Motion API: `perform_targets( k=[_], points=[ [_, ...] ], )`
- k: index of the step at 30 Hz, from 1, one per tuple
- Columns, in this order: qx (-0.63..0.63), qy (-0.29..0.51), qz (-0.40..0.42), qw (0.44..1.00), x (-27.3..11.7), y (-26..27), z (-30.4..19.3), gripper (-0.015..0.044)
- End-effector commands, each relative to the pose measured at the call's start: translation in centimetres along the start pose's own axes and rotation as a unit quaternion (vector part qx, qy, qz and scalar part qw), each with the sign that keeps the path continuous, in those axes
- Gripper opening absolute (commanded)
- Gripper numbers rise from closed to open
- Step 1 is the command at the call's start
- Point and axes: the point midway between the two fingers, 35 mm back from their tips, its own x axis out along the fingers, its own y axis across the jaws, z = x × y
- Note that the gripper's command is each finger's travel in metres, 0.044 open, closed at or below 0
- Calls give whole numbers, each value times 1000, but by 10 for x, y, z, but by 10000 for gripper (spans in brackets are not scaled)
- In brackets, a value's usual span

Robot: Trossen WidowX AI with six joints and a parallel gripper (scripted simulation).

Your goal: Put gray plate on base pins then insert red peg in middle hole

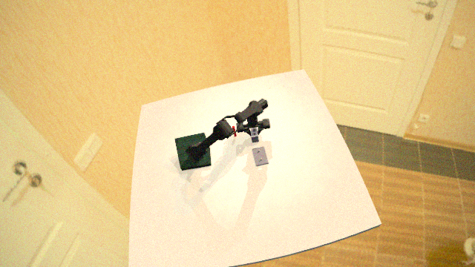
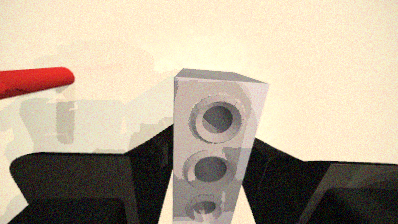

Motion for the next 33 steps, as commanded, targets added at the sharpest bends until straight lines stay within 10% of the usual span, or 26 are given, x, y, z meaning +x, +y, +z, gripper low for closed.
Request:
perform_targets(
  k=[1, 33],
  points=[
    [1, -4, -1, 1000, -12, -1, 3, 0],
    [0, -6, 0, 1000, -112, 6, 8, 0]
  ],
)
